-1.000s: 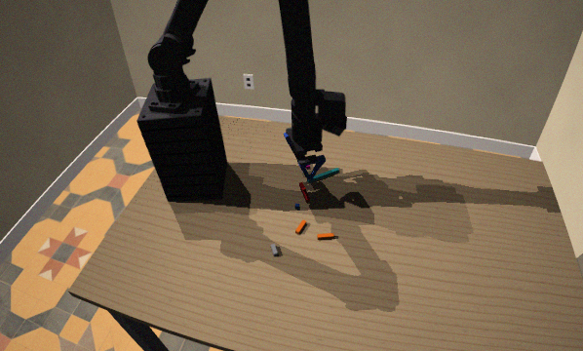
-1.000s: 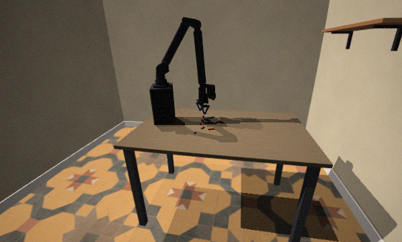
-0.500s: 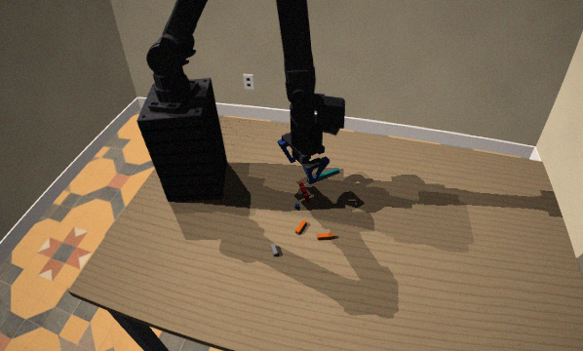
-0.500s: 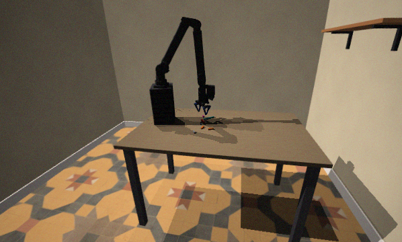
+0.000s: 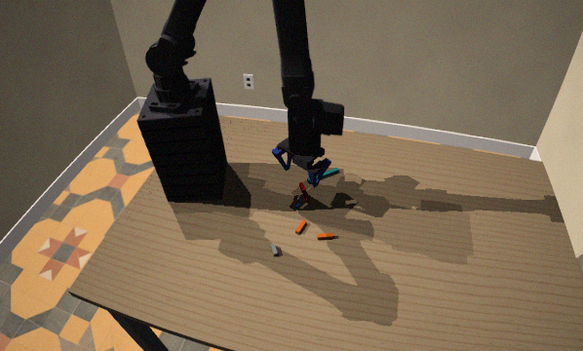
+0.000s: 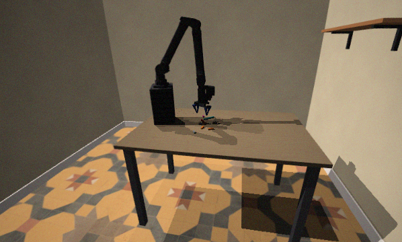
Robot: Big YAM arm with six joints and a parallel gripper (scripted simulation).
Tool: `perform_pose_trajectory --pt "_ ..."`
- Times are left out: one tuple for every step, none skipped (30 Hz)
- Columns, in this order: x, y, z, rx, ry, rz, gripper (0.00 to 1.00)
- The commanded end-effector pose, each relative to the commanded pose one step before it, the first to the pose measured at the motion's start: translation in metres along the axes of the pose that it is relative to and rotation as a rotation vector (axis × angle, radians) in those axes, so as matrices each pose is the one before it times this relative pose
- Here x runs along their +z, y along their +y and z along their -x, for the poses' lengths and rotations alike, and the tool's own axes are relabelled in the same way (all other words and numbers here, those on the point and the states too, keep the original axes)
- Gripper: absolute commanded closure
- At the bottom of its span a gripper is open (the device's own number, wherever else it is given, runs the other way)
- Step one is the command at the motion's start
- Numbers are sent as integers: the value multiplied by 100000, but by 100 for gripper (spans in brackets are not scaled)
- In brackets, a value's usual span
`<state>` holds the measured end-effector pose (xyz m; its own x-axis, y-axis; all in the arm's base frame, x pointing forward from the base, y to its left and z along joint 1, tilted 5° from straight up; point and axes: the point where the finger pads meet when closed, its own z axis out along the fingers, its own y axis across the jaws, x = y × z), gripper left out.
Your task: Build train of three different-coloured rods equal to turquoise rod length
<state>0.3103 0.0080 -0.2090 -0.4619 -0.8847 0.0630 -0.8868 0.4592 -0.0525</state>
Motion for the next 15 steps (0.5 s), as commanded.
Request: perform_pose_trajectory --pt "-817 -1321 -202 -8983 -2276 -3569 0" --pt "6 -162 -485 -6006 50 5 0" --pt "-1 -37 14 5 -22 -59 0" --pt "0 0 0 0 0 0 0" --pt "0 0 0 0 0 0 0" --pt "10 19 824 -2369 -290 -374 0" --pt "-10 -180 -1269 -3268 292 270 0" --pt "8 33 -479 -5258 138 181 0" --pt "0 -1 -4 0 25 -5 0" --pt "5 -44 -406 -4806 44 12 0" --pt "0 0 0 0 0 0 0" --pt "4 -18 -368 -4339 41 13 0" --pt "0 -6 1 1 -1 -10 0" --pt "4 8 -328 -3852 37 23 0" --pt "-4 -153 8 18 -13 -244 0"
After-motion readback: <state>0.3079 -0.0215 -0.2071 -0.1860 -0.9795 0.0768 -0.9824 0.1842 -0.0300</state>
